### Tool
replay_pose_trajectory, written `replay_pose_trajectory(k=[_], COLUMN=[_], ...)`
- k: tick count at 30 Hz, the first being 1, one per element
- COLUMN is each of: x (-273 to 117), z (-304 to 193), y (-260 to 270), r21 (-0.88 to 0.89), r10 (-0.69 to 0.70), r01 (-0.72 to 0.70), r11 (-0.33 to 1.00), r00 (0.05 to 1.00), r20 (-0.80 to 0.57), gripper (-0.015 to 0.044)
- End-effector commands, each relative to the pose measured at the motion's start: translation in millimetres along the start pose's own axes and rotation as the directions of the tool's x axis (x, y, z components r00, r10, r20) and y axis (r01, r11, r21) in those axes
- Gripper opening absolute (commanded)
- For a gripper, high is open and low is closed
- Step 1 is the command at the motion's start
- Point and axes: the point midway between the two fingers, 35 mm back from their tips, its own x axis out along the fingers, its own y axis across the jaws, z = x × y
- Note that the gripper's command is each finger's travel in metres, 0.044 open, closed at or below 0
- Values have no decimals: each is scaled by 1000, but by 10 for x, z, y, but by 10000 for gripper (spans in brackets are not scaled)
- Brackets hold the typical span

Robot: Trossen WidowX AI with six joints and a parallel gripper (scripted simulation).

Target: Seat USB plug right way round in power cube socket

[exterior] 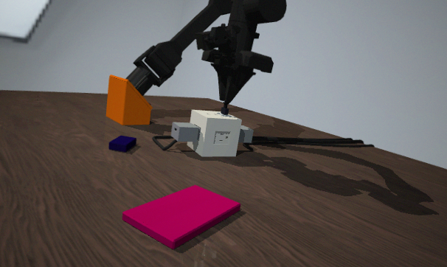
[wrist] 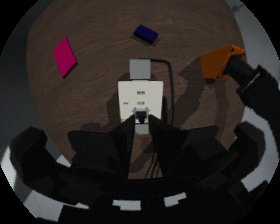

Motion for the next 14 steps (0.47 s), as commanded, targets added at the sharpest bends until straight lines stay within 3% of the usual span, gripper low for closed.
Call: replay_pose_trajectory(k=[1,14], x=[0,-110], z=[1,10], y=[-1,1], r21=[1,0], r10=[-1,0], r01=[1,0], r11=[1000,1000], r00=[1000,1000], r20=[0,0], gripper=[95,95])
